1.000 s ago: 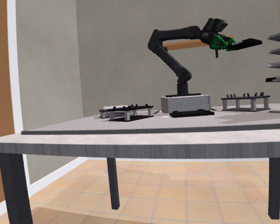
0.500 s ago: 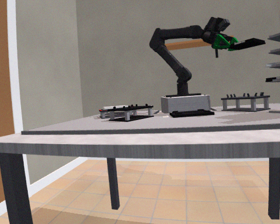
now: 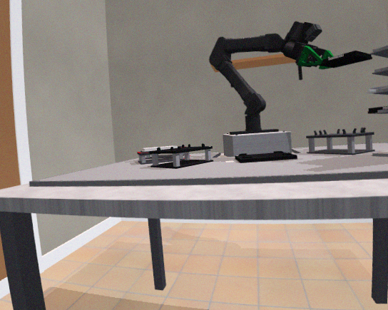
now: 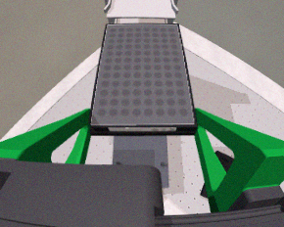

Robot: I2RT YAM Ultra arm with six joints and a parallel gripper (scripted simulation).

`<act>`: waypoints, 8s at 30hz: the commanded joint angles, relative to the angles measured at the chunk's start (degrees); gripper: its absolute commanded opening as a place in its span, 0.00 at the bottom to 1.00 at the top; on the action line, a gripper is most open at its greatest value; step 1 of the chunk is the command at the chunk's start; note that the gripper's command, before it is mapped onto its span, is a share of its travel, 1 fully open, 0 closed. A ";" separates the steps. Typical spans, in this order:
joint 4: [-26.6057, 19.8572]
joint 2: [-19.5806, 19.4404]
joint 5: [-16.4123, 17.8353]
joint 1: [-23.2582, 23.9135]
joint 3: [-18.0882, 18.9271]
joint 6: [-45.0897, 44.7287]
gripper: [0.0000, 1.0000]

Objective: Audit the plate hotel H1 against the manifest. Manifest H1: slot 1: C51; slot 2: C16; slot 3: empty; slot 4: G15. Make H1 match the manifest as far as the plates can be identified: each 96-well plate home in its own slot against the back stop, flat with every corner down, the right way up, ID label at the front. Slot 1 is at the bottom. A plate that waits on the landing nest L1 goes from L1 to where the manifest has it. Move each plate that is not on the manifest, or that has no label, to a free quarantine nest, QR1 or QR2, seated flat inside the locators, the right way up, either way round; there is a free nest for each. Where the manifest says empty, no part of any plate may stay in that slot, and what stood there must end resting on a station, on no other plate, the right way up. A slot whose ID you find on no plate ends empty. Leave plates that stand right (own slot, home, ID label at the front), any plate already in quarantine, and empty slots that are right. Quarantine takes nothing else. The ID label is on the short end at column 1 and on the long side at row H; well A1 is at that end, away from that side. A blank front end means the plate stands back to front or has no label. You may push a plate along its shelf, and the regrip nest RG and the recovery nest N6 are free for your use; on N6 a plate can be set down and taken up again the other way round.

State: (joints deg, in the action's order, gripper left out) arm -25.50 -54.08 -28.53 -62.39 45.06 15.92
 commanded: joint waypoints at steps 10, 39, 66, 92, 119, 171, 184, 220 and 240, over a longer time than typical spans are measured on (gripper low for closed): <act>3.22 -1.73 1.28 1.69 2.16 -1.31 0.86; 6.62 -6.94 4.35 5.27 4.90 -3.36 0.86; 9.11 -10.30 5.98 7.15 6.20 -4.39 0.86; 11.63 -13.34 7.30 8.67 7.04 -5.21 0.86; 14.01 -16.86 8.63 10.19 8.49 -6.02 0.86; 17.77 -20.90 9.92 11.67 9.05 -6.79 0.86; 19.02 -22.42 10.36 12.17 9.42 -7.05 0.86; 19.93 -22.81 10.44 12.27 8.90 -7.10 1.00; 17.85 -16.75 8.55 10.08 4.51 -5.95 1.00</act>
State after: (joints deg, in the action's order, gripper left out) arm -7.75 -72.25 -19.38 -52.07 49.23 9.65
